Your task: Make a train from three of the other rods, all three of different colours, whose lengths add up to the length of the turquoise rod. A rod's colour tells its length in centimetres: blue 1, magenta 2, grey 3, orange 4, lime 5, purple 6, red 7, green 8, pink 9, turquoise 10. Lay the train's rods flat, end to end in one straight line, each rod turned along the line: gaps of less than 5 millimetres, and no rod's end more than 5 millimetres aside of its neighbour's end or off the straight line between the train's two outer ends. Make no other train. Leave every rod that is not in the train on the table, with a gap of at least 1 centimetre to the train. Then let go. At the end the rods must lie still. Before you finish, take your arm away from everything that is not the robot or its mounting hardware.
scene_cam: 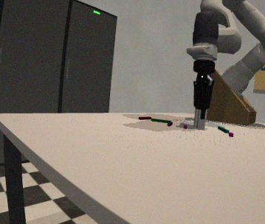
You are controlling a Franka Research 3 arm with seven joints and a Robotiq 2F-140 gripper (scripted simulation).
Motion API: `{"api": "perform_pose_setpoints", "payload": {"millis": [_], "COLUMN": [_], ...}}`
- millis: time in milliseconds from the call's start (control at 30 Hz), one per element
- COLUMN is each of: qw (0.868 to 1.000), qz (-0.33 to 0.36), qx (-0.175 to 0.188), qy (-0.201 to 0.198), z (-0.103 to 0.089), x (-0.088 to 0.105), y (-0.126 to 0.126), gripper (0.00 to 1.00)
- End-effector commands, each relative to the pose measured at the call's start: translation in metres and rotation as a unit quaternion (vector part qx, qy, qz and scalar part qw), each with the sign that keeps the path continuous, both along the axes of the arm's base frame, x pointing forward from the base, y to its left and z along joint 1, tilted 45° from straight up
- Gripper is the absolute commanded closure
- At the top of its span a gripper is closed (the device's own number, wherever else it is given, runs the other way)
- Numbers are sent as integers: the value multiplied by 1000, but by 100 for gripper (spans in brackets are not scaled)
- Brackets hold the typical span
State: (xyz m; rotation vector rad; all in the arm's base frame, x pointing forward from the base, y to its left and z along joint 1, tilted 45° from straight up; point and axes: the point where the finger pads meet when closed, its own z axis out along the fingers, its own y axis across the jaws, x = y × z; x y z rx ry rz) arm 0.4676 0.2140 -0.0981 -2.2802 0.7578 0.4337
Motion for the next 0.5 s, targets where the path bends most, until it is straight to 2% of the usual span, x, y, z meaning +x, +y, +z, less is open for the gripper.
{"api": "perform_pose_setpoints", "payload": {"millis": [0, 467], "qw": [1000, 1000], "qz": [-3, -3], "qx": [0, 0], "qy": [1, 1], "z": [-1, -1], "x": [1, 1], "y": [0, 0], "gripper": [85, 85]}}
